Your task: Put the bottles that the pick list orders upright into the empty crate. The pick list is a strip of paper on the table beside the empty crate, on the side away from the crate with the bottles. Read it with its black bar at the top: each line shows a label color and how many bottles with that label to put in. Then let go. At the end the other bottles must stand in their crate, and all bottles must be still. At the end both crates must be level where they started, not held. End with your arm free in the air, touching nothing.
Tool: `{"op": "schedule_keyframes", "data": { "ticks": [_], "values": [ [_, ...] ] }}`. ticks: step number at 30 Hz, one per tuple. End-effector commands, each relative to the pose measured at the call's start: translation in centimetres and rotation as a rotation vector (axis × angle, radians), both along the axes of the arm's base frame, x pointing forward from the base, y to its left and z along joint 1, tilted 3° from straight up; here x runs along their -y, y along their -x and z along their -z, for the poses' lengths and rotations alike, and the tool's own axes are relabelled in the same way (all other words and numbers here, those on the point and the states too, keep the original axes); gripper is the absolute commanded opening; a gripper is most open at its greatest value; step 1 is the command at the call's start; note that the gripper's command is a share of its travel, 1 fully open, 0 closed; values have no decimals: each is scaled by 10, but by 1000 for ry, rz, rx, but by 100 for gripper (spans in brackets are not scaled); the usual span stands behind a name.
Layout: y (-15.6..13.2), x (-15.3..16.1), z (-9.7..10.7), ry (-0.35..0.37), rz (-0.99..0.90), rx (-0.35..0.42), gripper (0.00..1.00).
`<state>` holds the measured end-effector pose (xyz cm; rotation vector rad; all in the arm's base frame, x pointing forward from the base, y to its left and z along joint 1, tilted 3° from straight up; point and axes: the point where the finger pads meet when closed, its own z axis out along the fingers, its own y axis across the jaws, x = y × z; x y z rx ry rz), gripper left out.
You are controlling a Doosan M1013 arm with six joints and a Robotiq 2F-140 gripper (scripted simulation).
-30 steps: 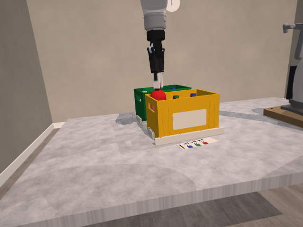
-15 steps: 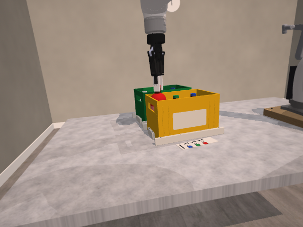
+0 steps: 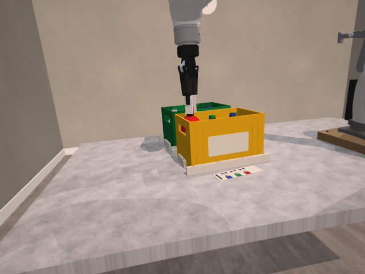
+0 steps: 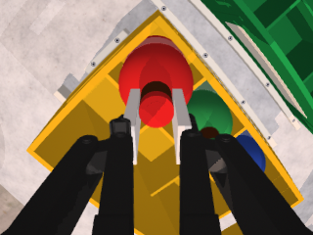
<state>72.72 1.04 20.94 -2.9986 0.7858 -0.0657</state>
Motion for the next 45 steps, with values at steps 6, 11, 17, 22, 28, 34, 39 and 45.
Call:
{"op": "schedule_keyframes", "data": {
  "ticks": [6, 11, 17, 22, 28, 34, 39, 45],
  "values": [
    [0, 0, 7, 0, 0, 0, 0],
    [-1, 0, 11, 0, 0, 0, 0],
    [-1, 0, 11, 0, 0, 0, 0],
    [-1, 0, 11, 0, 0, 0, 0],
    [-1, 0, 11, 0, 0, 0, 0],
    [-1, 0, 11, 0, 0, 0, 0],
    [-1, 0, 11, 0, 0, 0, 0],
    [-1, 0, 11, 0, 0, 0, 0]
  ]
}}
